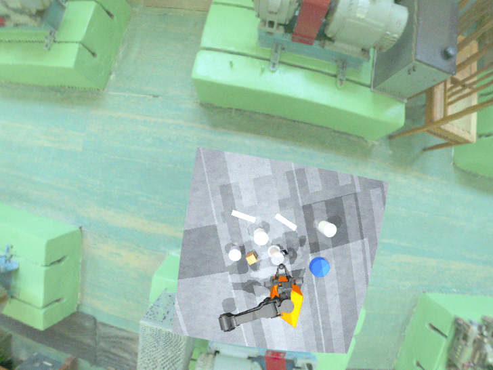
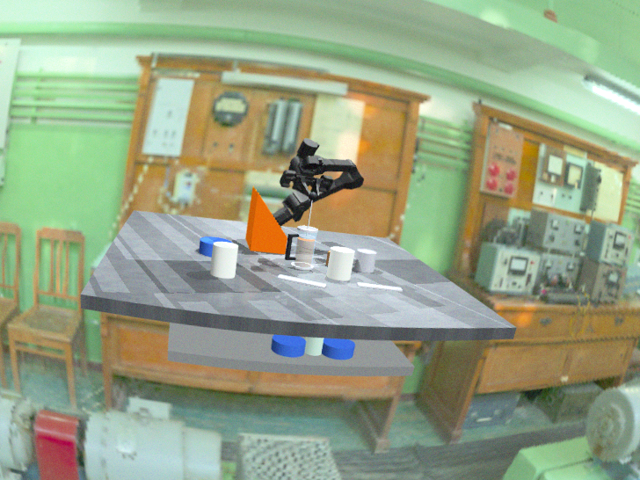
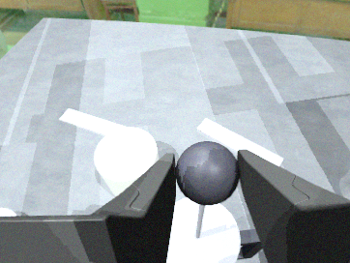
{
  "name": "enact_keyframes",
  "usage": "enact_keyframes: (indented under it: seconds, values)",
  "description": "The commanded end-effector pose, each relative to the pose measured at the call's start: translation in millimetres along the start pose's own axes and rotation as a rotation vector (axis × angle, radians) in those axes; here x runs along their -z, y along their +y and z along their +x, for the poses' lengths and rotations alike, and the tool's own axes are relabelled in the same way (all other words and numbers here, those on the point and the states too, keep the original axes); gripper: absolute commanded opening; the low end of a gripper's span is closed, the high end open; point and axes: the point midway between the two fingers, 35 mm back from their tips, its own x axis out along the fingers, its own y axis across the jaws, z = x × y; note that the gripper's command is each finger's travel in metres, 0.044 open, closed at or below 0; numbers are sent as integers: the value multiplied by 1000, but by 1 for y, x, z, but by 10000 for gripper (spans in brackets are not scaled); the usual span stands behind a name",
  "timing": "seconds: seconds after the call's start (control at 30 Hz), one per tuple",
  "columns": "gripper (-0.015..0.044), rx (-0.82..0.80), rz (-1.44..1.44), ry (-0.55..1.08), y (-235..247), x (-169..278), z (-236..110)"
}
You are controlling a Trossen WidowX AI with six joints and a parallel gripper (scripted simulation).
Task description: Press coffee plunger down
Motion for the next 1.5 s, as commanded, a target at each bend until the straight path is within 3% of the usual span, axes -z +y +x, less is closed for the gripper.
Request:
enact_keyframes:
  seconds: [0.0,1.47]
  values:
    - [116,7,23,23,-4,14,8]
    - [116,-4,27,-1,-9,66,54]
